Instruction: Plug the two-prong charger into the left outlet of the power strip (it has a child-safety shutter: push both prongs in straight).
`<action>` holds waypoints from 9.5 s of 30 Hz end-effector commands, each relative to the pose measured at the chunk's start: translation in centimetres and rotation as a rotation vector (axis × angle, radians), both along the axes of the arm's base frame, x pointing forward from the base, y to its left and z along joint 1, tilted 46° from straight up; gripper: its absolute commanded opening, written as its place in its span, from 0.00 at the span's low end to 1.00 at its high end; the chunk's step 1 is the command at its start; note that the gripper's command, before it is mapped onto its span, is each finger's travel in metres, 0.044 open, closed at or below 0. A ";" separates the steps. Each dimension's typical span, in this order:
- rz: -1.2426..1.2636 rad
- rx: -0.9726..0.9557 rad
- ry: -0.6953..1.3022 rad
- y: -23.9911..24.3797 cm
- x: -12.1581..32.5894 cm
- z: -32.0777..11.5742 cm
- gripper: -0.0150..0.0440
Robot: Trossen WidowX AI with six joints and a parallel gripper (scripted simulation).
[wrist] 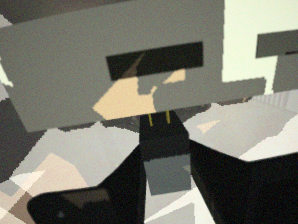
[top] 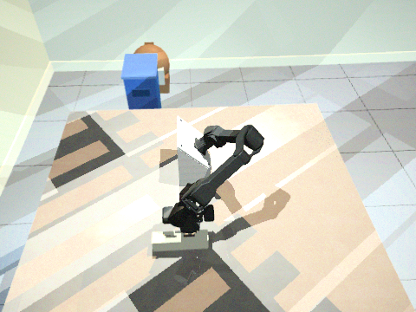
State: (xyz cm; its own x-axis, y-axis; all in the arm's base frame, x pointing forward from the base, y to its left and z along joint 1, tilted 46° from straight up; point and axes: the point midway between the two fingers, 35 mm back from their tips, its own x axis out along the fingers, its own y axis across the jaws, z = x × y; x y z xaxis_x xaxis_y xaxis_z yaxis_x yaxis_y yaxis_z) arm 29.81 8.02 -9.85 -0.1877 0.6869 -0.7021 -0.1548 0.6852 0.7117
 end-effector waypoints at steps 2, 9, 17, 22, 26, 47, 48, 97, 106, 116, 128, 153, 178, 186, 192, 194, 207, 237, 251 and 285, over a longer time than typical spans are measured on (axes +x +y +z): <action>-0.005 0.002 0.002 0.0 0.2 0.1 0.25; -0.005 0.002 0.002 0.1 0.2 0.1 0.25; -0.005 0.002 0.002 0.1 0.4 0.1 0.25; -0.005 0.002 0.002 0.1 0.4 0.1 0.25; -0.005 0.002 0.002 0.1 0.3 0.1 0.25; -0.005 0.002 0.002 0.1 0.4 0.1 0.25; -0.005 0.002 0.002 0.1 0.4 0.1 0.25; -0.005 0.002 0.001 0.4 1.5 0.1 0.25; -0.005 0.002 0.001 0.4 1.9 0.1 0.25; -0.005 0.002 0.001 0.5 2.3 0.1 0.25; -0.005 0.003 0.001 0.6 2.7 0.1 0.25; -0.005 0.003 0.000 0.7 3.6 0.4 0.25; -0.005 0.003 0.000 0.6 3.3 0.4 0.25; -0.005 0.003 0.000 0.6 3.2 0.4 0.25; -0.005 0.003 0.000 0.6 3.2 0.3 0.25; -0.005 0.003 0.000 0.6 3.1 0.3 0.25; -0.005 0.003 0.001 0.7 3.0 0.2 0.25; 0.000 -0.007 0.034 0.5 2.1 0.1 0.74; -0.001 -0.005 0.029 0.5 1.9 0.1 1.00; -0.004 0.001 0.006 0.3 1.0 0.0 1.00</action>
